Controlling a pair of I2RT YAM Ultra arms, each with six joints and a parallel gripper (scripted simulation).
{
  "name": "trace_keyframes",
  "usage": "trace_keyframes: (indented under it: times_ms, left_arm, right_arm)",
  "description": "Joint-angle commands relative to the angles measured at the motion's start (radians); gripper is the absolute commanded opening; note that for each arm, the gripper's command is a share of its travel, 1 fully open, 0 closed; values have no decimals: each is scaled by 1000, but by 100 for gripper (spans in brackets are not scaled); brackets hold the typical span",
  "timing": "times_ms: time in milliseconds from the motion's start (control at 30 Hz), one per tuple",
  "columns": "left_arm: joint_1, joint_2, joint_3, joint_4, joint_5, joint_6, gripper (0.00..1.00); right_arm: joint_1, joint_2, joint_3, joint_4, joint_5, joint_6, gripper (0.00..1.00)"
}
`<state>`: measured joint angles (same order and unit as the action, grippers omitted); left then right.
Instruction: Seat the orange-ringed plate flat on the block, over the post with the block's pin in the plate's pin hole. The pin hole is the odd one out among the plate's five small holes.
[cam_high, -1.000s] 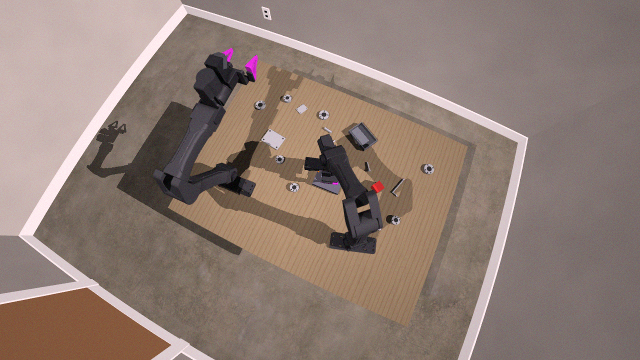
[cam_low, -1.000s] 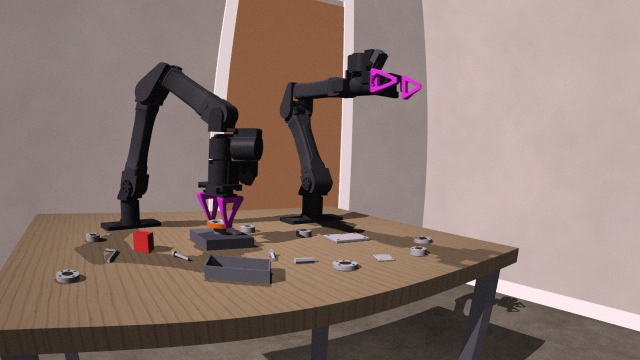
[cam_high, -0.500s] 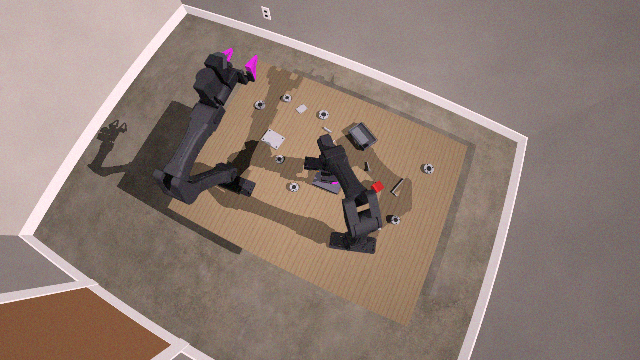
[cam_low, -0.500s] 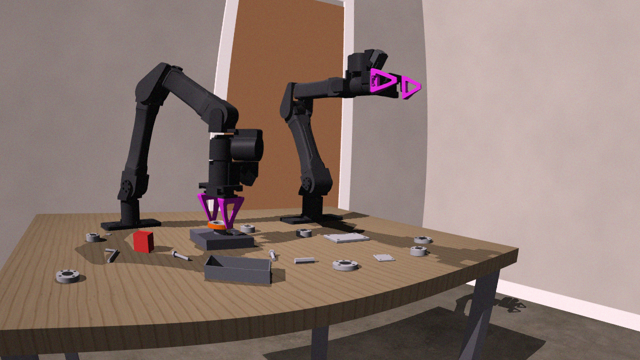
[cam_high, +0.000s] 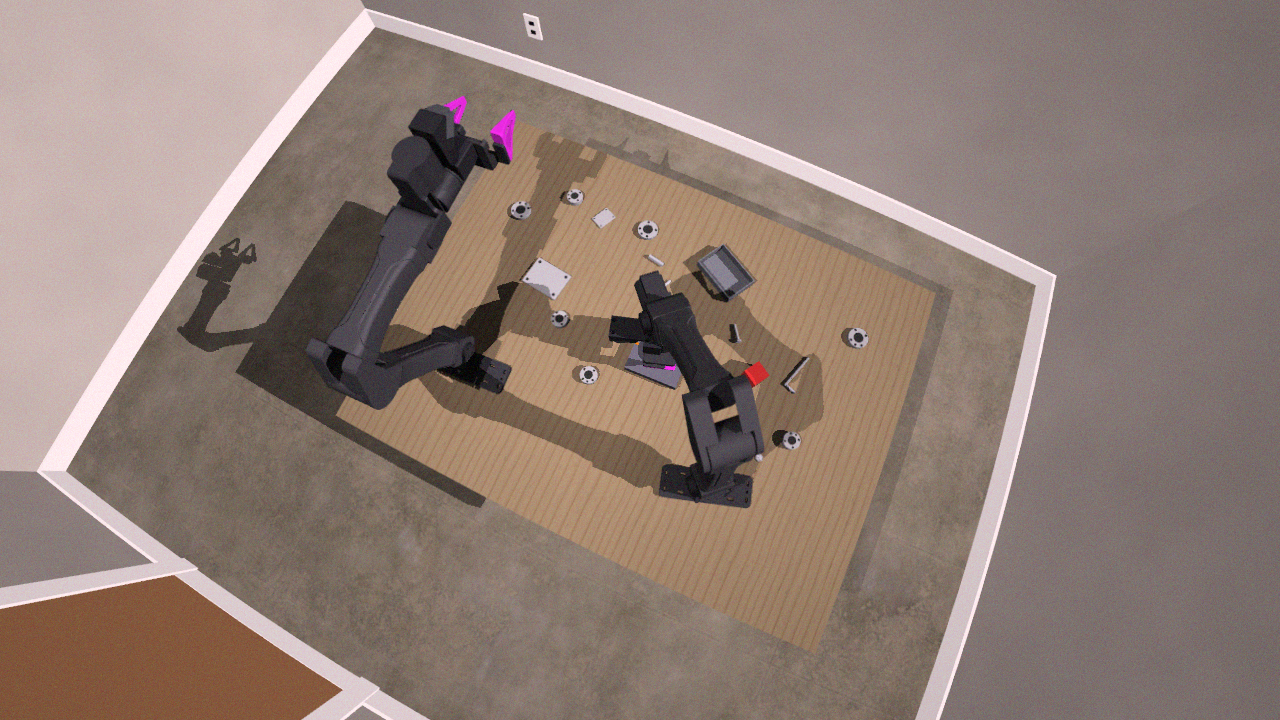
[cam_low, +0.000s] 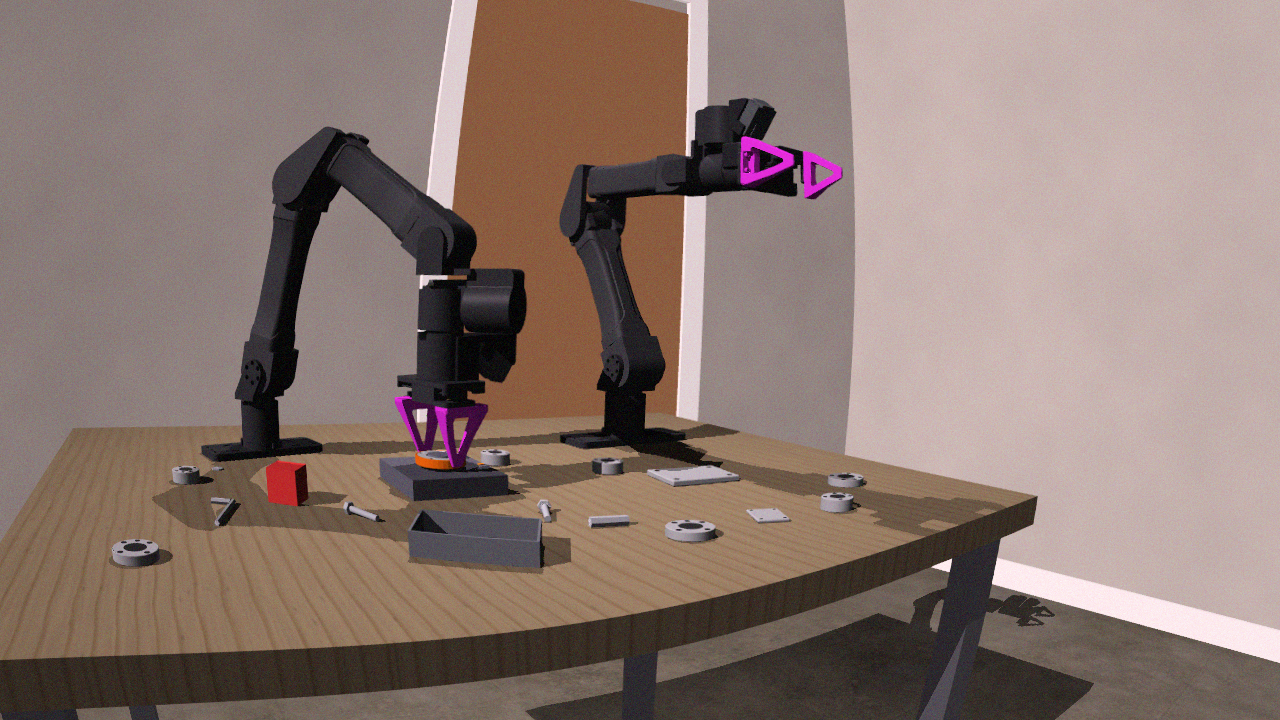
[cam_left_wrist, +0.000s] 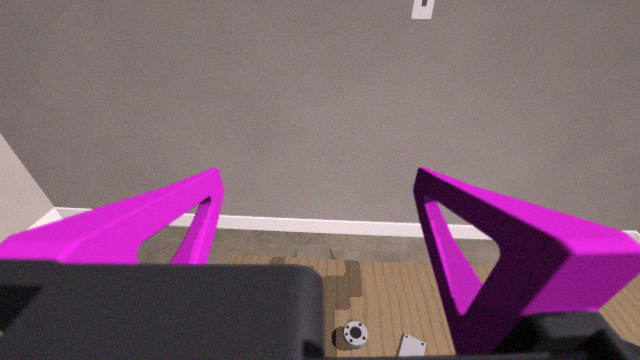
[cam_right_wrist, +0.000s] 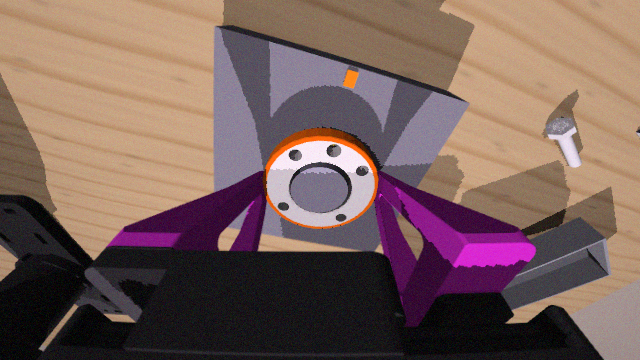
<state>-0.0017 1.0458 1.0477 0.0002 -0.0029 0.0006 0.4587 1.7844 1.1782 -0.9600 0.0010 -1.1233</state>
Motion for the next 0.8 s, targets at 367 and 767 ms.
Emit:
trace_keyframes:
  times_ms: [367, 767]
  left_arm:
    - [11, -2, 35, -6, 2, 5, 100]
    - [11, -2, 35, -6, 2, 5, 100]
  right_arm:
    - [5, 2, -30, 18, -8, 1, 0]
    - [6, -30, 23, -3, -7, 3, 78]
